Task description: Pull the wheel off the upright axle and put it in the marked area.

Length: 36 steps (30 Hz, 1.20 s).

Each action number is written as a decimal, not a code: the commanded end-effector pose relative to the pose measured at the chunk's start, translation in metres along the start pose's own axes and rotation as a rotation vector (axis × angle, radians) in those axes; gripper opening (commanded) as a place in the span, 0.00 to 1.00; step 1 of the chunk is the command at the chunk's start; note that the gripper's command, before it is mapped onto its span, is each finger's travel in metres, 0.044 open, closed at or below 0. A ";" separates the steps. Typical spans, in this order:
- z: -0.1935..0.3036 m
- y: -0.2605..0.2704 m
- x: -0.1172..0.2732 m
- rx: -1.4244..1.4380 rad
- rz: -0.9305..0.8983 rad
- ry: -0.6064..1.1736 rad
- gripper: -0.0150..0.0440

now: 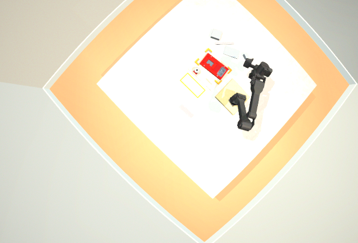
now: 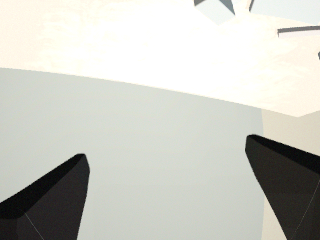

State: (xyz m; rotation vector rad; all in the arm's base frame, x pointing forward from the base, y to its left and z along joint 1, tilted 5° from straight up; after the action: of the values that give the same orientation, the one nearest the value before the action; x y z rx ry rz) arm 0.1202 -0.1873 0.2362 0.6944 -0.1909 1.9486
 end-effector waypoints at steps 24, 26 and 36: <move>0.015 -0.180 0.005 1.189 0.620 -0.183 0.76; 0.011 -0.199 0.010 1.304 0.677 -0.176 0.76; -0.023 -0.276 0.041 1.813 0.936 -0.144 0.76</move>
State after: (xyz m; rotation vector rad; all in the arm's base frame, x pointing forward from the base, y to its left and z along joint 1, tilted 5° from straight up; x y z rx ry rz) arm 0.3254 -0.0416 0.2023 2.0268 1.4110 2.5536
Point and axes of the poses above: the point midway between the two fingers, 35 mm back from their tips, its own x axis back along the fingers, its own y axis across the jaws, z = x × y, the point moved 5 cm from there along x, back along the fingers, and after that the axes turned 3 degrees about -x, right-handed, at the moved point
